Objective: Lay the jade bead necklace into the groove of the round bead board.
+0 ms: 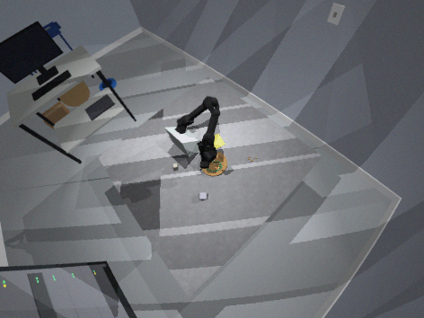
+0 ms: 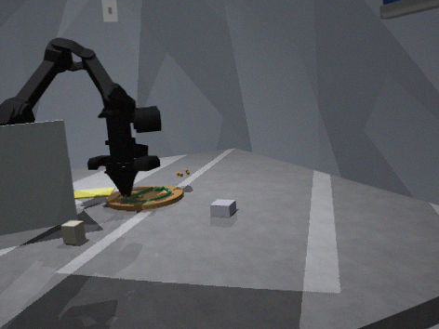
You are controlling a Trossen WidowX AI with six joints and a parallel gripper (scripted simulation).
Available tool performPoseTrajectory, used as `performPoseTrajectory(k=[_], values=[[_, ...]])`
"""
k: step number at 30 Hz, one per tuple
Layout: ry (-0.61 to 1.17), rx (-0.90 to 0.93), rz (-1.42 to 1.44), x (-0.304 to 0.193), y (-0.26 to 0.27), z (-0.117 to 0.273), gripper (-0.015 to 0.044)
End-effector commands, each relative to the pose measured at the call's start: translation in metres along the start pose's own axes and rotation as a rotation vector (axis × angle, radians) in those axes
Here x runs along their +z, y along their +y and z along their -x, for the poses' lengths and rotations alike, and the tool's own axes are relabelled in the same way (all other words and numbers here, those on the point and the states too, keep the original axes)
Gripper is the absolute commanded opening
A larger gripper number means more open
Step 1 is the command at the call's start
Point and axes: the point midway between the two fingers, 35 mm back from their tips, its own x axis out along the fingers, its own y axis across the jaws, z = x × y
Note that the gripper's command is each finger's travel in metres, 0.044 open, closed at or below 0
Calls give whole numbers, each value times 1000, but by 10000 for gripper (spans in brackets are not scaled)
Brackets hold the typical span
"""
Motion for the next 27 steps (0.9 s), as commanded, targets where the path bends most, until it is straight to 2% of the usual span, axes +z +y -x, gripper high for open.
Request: performPoseTrajectory(k=[1, 23, 27], values=[[-2, 5, 2, -7, 9, 0, 0], [-2, 5, 2, -7, 9, -7, 0], [-6, -2, 9, -5, 7, -4, 105]])
